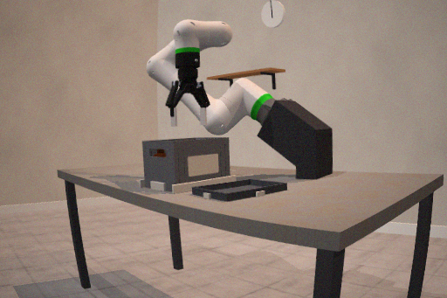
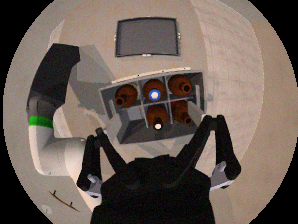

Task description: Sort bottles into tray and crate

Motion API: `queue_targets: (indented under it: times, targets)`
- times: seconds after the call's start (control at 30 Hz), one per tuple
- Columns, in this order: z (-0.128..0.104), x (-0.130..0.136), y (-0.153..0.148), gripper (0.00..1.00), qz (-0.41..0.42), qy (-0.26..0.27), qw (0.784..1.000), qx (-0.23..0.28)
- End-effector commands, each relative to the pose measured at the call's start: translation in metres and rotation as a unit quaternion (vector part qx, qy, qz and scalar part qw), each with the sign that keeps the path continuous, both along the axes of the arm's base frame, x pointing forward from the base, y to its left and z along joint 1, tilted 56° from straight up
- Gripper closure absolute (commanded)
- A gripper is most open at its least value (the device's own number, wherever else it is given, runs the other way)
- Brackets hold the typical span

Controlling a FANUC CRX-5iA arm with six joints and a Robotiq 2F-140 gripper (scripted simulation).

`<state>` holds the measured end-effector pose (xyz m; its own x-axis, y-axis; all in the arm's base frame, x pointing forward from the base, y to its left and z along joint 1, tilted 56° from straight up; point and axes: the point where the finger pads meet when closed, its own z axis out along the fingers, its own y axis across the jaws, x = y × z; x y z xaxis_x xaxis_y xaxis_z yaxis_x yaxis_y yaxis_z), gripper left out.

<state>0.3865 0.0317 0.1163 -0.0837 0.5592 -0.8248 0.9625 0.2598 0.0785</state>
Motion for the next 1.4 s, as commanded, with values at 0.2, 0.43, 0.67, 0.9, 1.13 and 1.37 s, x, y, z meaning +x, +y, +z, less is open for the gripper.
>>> queue_targets:
  times: [0.2,0.43,0.67,0.9,1.13,1.37]
  targets:
    - [0.000,0.000,0.000,0.00,0.000,0.000,1.000,0.000]
    - [0.000,0.000,0.000,0.00,0.000,0.000,1.000,0.000]
    - [0.000,0.000,0.000,0.00,0.000,0.000,1.000,0.000]
    - [0.000,0.000,0.000,0.00,0.000,0.000,1.000,0.000]
    - [0.003,0.001,-0.002,0.62,0.004,0.005,1.000,-0.002]
    - [0.020,0.005,-0.017,0.62,0.029,0.040,0.999,-0.013]
